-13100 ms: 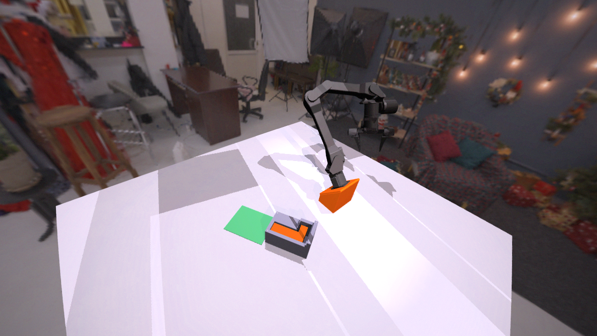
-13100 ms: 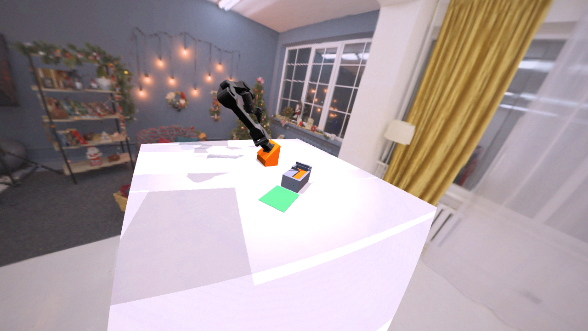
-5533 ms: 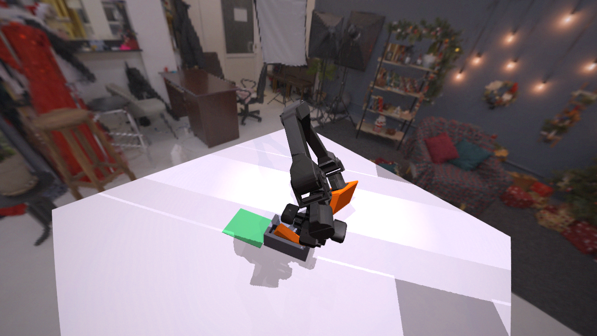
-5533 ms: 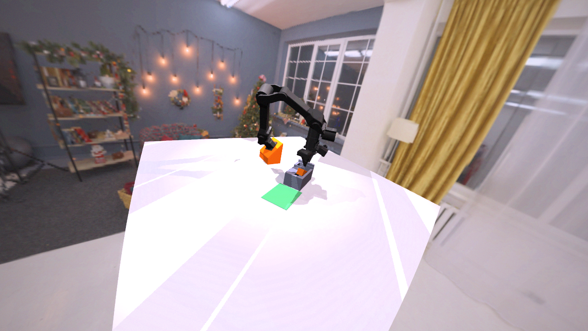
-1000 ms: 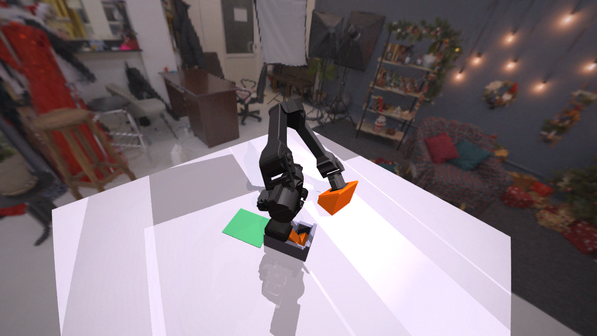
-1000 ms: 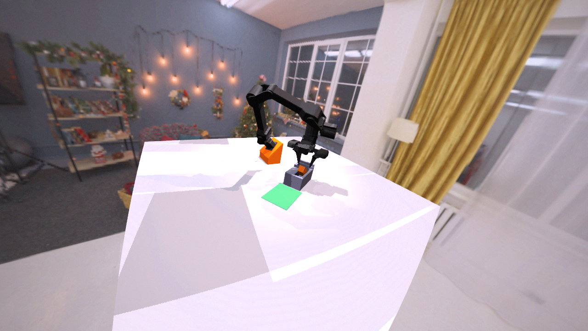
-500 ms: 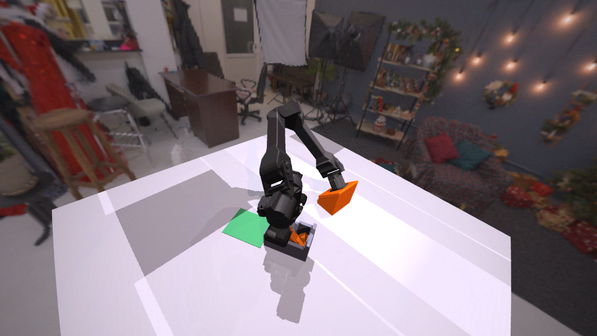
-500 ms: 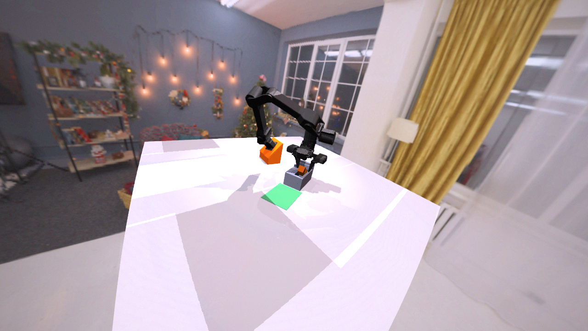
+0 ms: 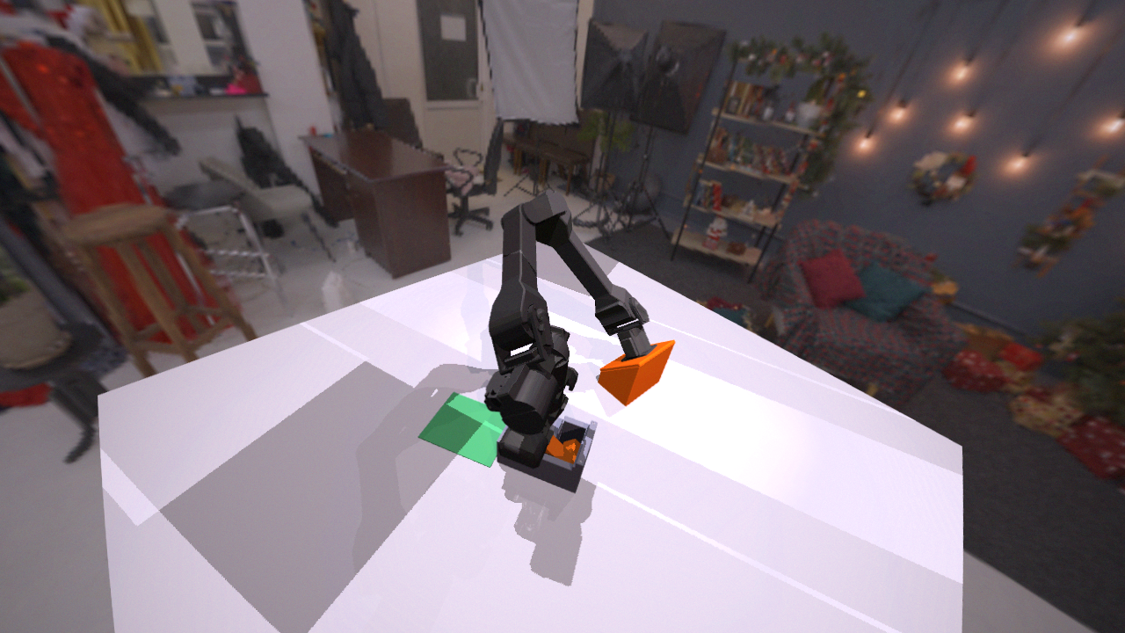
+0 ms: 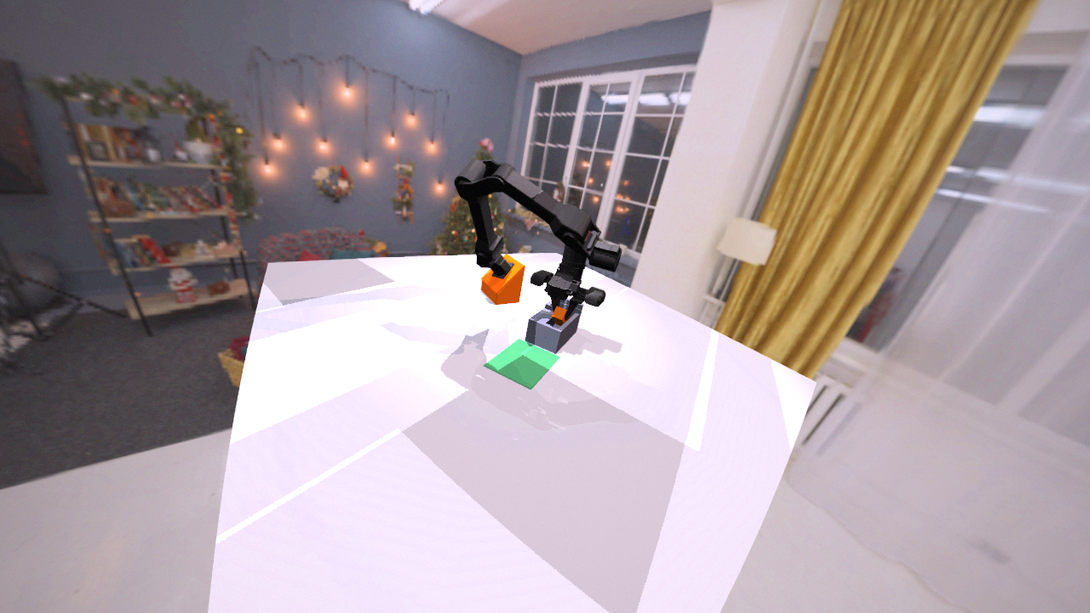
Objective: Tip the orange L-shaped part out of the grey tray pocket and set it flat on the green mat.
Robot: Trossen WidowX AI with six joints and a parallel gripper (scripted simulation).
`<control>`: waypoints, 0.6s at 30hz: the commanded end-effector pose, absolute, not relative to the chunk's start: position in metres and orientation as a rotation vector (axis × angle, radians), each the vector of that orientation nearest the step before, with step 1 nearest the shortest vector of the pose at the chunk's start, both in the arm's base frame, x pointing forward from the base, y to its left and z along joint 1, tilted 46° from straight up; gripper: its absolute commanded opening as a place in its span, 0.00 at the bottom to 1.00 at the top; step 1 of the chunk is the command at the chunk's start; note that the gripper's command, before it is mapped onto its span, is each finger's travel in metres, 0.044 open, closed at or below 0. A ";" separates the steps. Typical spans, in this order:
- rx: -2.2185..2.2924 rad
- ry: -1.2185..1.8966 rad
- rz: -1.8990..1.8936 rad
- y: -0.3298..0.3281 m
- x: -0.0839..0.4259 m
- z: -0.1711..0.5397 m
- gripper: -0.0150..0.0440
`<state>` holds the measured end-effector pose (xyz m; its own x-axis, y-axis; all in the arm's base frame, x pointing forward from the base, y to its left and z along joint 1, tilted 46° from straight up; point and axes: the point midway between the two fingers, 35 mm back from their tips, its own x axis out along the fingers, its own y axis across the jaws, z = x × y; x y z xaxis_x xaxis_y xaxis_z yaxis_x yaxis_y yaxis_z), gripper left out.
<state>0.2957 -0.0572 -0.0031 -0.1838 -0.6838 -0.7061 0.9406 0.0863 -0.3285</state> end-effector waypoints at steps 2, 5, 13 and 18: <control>0.369 0.922 -1.510 -0.057 0.296 -0.003 0.43; 0.369 0.922 -1.510 -0.057 0.296 -0.003 0.39; 0.369 0.922 -1.510 -0.056 0.296 -0.003 0.25; 0.367 0.922 -1.510 -0.053 0.297 0.001 0.25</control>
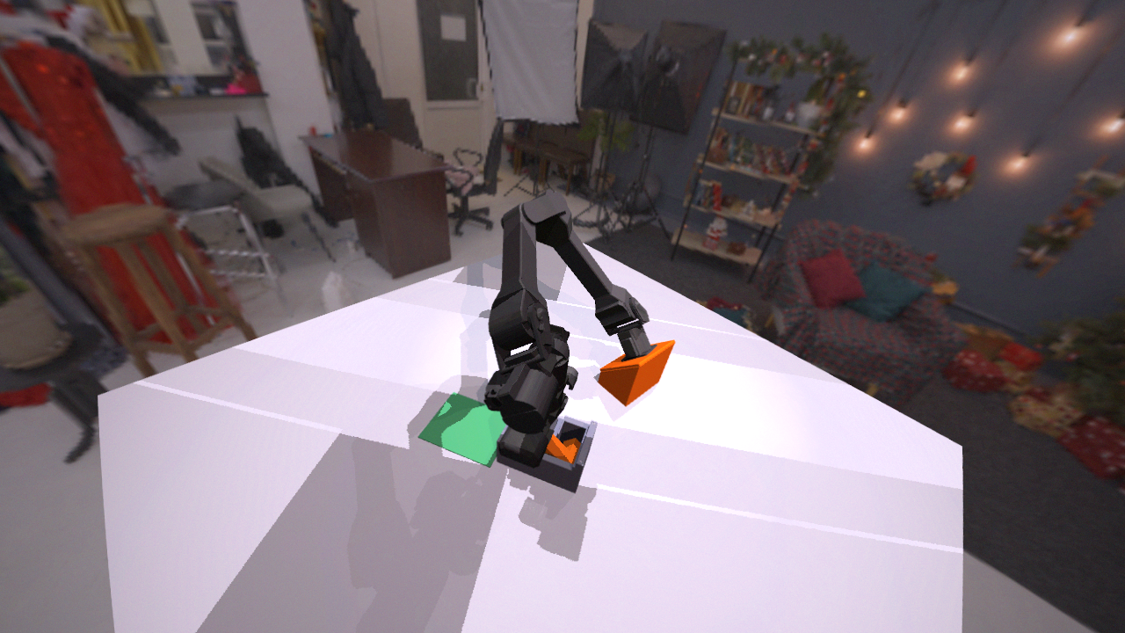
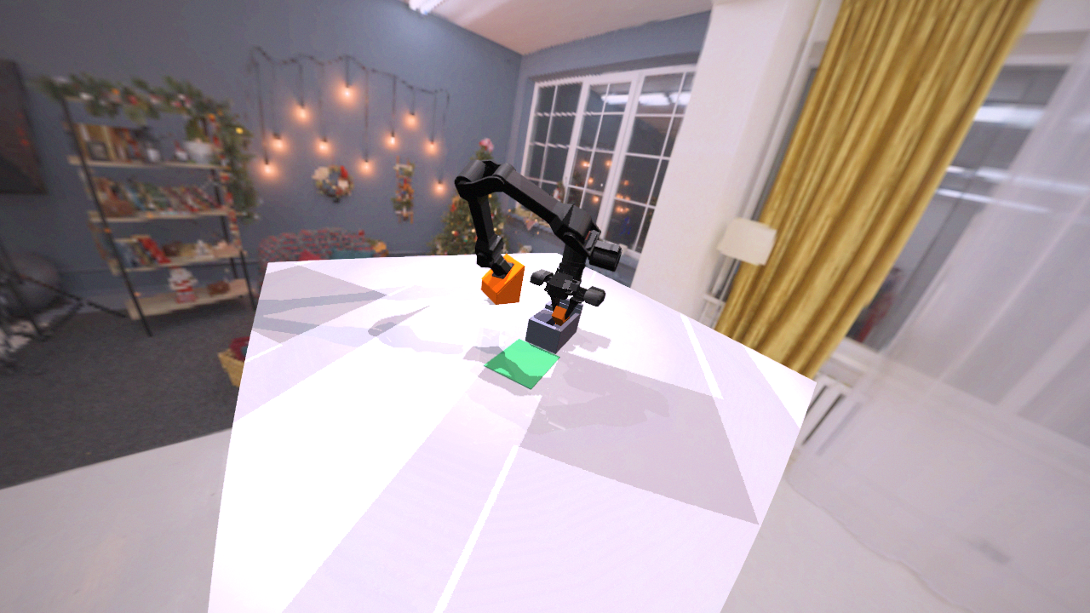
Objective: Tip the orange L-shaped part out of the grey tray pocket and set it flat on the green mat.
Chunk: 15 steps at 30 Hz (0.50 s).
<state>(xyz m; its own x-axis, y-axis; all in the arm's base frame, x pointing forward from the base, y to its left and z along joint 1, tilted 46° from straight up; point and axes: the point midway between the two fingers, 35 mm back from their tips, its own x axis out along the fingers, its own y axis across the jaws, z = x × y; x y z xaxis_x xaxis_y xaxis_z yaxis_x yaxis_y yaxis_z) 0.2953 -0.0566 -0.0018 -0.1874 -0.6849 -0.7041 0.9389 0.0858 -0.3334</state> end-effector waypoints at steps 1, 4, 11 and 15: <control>0.366 0.922 -1.510 -0.052 0.297 0.002 0.25; 0.365 0.922 -1.509 -0.049 0.298 0.005 0.25; 0.363 0.922 -1.508 -0.041 0.300 0.013 0.25; 0.362 0.922 -1.508 -0.037 0.301 0.017 0.25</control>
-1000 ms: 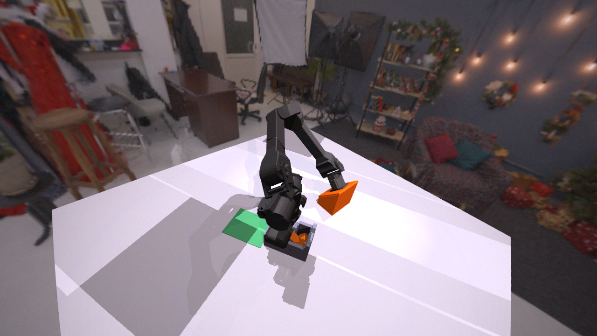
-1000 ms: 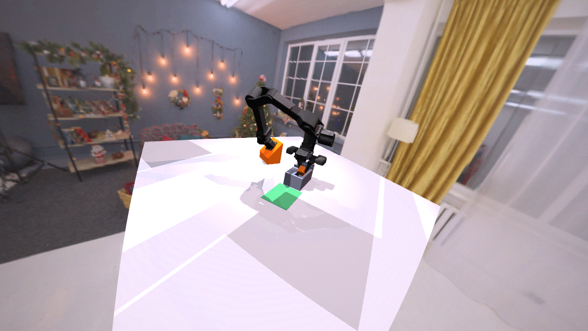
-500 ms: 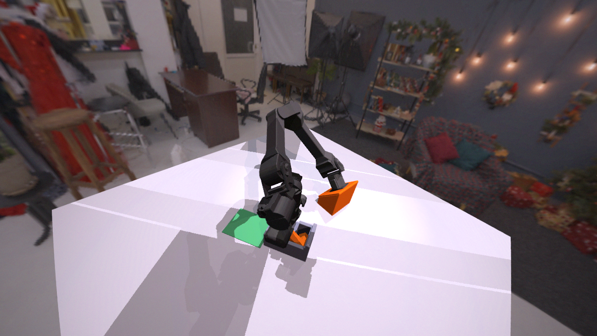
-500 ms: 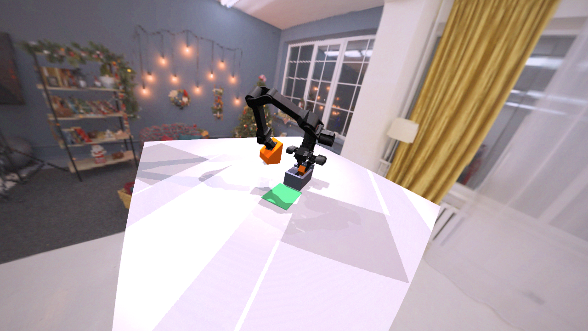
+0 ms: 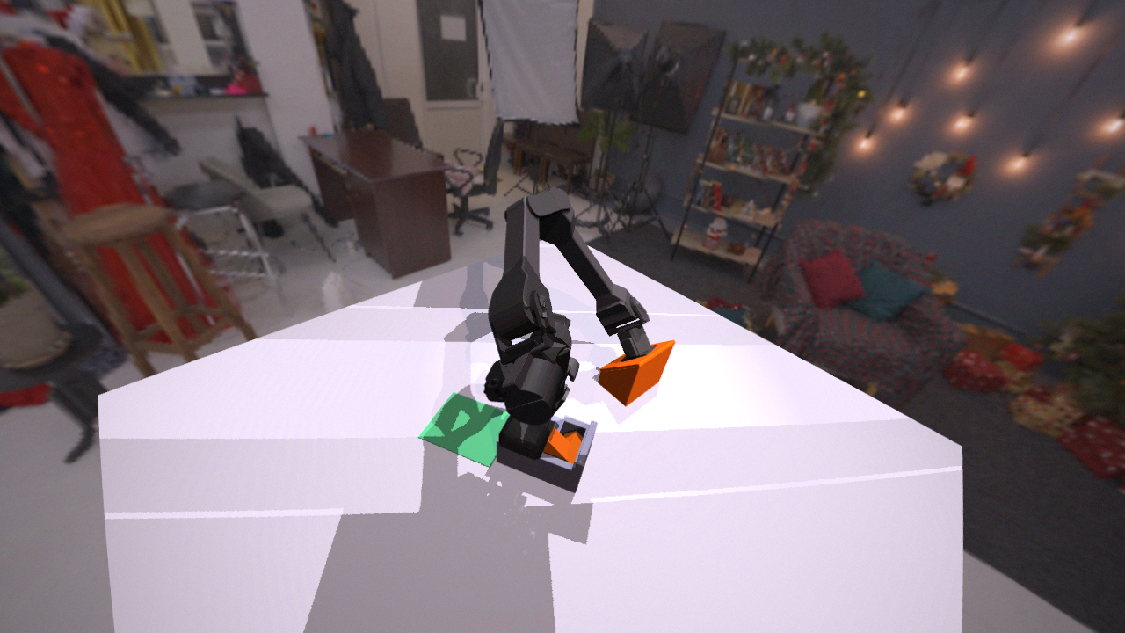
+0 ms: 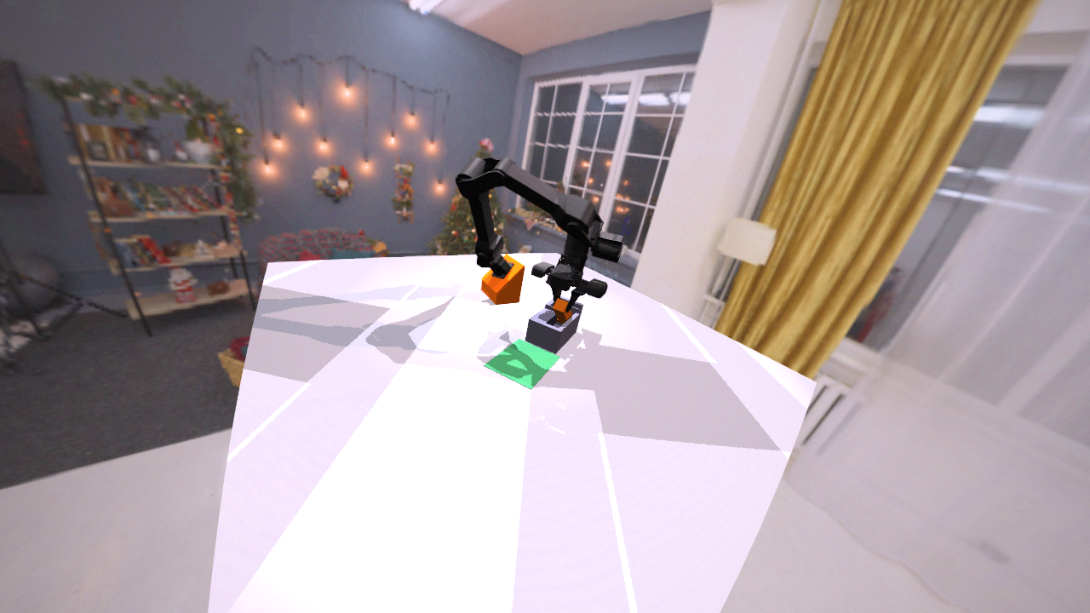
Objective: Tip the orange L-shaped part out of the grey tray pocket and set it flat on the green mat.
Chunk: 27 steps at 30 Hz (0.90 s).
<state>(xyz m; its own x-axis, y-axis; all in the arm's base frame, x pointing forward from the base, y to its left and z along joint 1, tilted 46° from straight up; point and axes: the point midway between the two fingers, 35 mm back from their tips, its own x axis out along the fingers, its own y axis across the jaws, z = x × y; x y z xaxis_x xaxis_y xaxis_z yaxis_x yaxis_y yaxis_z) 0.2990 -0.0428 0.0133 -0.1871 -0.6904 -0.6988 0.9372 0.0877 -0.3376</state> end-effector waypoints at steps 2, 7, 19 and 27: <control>0.362 0.922 -1.508 -0.035 0.302 0.019 0.25; 0.362 0.922 -1.508 -0.030 0.303 0.025 0.25; 0.362 0.922 -1.507 -0.017 0.307 0.038 0.25; 0.362 0.923 -1.507 -0.008 0.309 0.047 0.25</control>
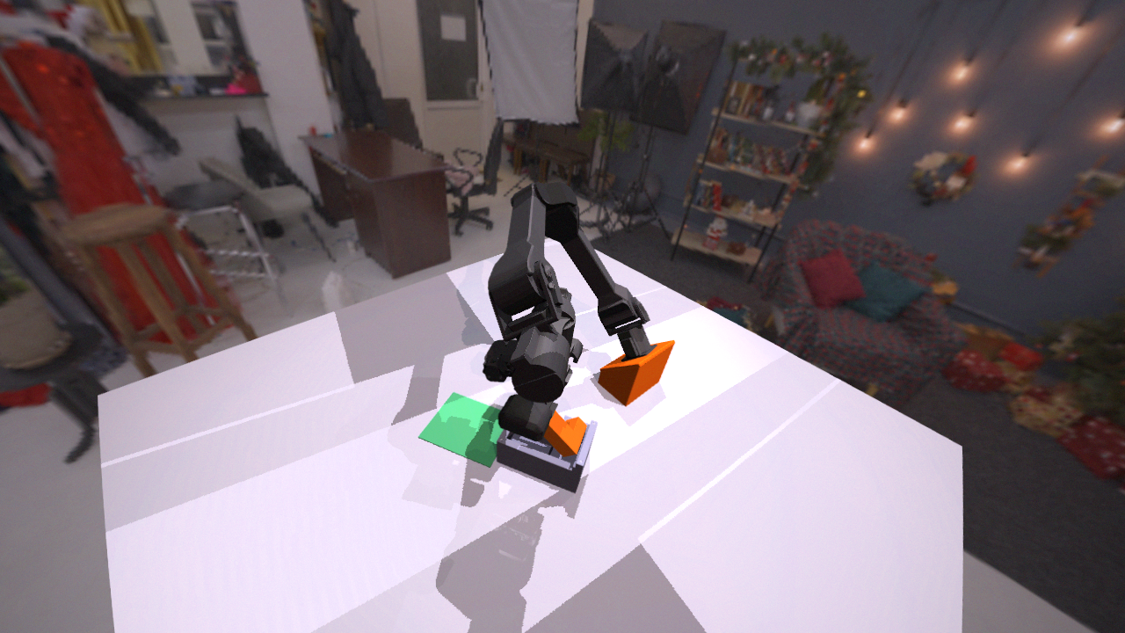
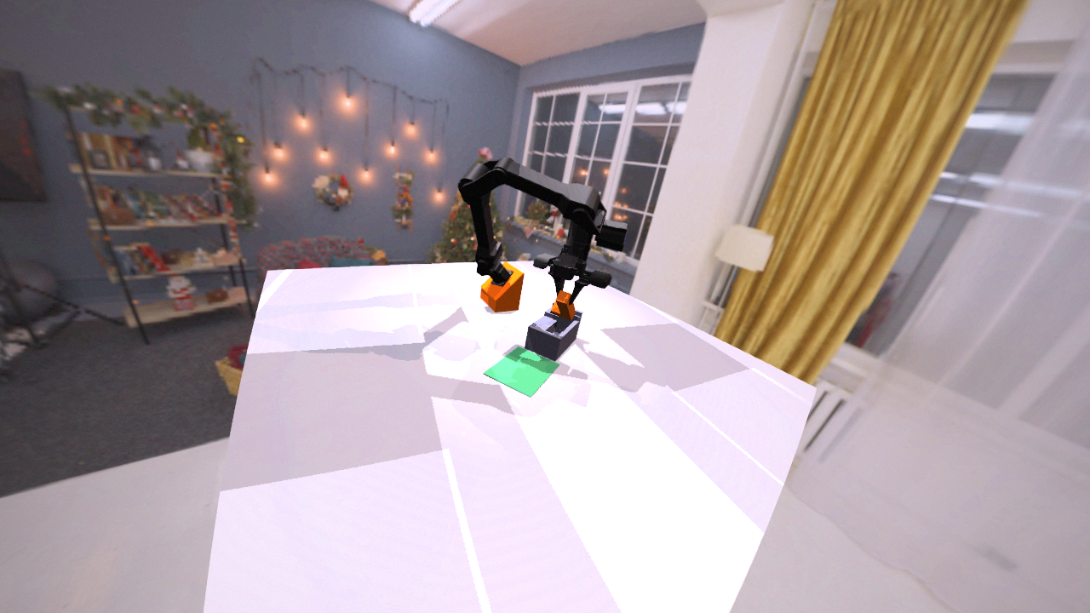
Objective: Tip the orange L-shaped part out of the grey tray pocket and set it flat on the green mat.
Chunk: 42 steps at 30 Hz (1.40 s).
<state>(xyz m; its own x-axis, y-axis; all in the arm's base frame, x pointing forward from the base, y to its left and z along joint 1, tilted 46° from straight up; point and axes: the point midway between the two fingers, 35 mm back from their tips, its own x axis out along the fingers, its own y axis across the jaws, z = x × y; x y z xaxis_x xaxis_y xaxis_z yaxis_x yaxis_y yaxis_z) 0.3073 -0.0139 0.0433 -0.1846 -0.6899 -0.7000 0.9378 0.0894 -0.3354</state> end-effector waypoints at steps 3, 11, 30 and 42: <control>0.362 0.923 -1.507 -0.005 0.310 0.050 0.25; 0.362 0.923 -1.507 0.001 0.311 0.056 0.25; 0.361 0.921 -1.508 -0.044 0.323 0.095 0.25; 0.359 0.919 -1.509 -0.088 0.336 0.135 0.25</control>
<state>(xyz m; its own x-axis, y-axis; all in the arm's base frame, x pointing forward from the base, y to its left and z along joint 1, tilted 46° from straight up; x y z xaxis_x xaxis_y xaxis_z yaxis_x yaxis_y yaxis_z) 0.3328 -0.0770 0.1217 -0.1901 -0.6853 -0.7030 0.9372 0.0867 -0.3379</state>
